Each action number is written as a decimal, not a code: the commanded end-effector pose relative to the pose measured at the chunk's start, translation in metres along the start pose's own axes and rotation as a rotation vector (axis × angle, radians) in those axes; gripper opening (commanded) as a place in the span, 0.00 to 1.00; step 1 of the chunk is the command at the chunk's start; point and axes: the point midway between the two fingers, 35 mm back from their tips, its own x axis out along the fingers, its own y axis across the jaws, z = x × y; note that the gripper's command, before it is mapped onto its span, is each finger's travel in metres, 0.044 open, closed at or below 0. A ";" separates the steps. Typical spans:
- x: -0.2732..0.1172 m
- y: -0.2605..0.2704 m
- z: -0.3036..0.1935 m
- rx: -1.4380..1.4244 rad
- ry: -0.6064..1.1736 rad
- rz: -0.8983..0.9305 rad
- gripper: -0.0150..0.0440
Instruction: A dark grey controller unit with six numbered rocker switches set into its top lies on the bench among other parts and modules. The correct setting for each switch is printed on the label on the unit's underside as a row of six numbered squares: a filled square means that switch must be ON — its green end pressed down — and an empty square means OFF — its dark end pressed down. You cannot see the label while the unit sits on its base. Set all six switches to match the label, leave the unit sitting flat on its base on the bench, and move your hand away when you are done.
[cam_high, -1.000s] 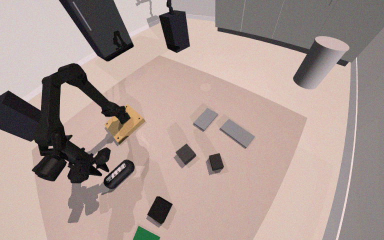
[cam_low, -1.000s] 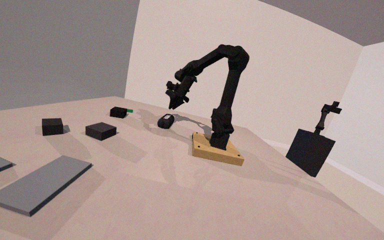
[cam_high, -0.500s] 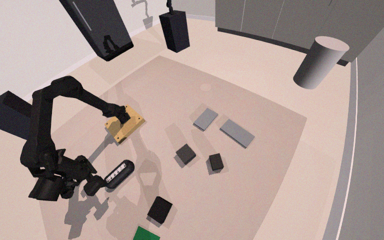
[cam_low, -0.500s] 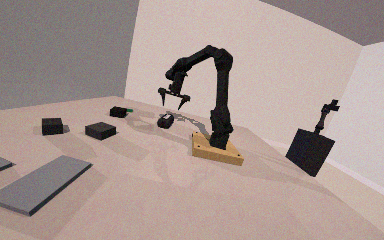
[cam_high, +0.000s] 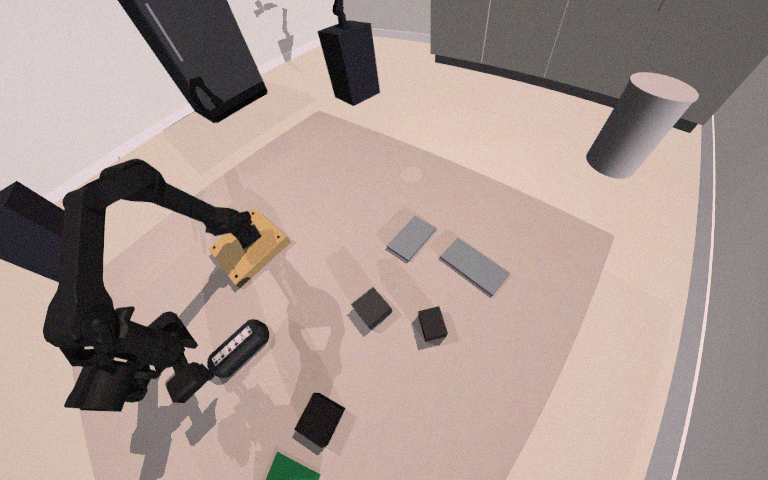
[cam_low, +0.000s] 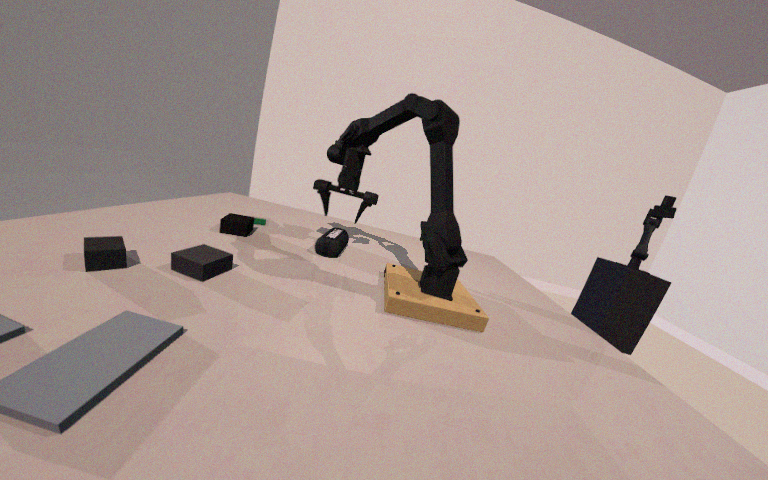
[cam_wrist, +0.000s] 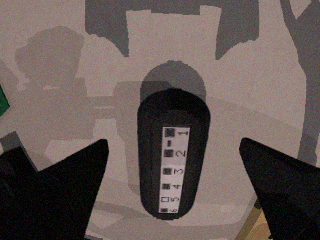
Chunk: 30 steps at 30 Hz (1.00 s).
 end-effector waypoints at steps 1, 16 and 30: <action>0.011 -0.002 -0.001 0.009 0.010 -0.016 1.00; 0.035 -0.002 -0.001 0.019 0.015 -0.016 1.00; 0.057 -0.003 -0.001 0.029 0.019 -0.016 1.00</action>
